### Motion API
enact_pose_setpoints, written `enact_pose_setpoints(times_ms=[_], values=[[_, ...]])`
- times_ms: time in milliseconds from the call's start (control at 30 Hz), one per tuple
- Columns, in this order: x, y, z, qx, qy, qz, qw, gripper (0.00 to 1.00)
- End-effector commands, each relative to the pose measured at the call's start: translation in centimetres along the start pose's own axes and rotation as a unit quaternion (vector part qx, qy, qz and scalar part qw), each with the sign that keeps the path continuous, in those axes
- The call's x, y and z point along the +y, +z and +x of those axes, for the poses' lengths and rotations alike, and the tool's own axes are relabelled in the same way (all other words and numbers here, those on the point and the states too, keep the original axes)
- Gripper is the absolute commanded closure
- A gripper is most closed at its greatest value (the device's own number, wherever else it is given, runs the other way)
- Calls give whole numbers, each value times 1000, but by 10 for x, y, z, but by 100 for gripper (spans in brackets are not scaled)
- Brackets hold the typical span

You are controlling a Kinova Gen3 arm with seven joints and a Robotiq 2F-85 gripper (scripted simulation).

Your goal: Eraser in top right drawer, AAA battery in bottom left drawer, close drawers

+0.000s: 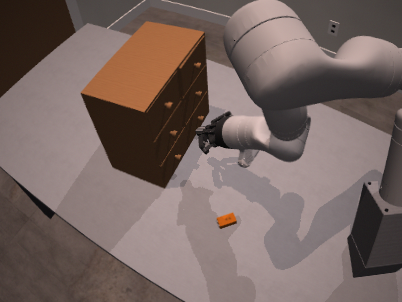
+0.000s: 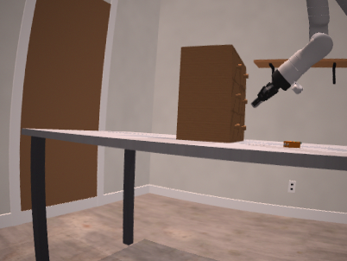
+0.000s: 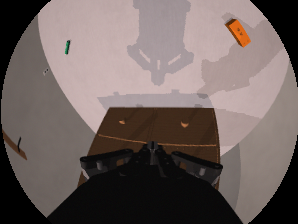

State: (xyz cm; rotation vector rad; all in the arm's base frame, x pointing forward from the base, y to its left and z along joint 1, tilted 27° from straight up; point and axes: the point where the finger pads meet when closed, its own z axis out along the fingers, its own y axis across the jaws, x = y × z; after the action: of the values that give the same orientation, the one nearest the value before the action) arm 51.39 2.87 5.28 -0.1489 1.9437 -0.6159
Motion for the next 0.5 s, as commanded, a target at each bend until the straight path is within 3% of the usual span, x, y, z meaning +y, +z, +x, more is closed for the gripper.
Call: enact_pose_setpoints(times_ms=[0,200,267,467], values=[[-8,3,11,-24,-13,1,1000,100],[-3,-1,15,-68,-11,-18,997,100],[-3,-1,15,-68,-11,-18,997,100],[3,-9,17,-105,-7,-42,994,100]])
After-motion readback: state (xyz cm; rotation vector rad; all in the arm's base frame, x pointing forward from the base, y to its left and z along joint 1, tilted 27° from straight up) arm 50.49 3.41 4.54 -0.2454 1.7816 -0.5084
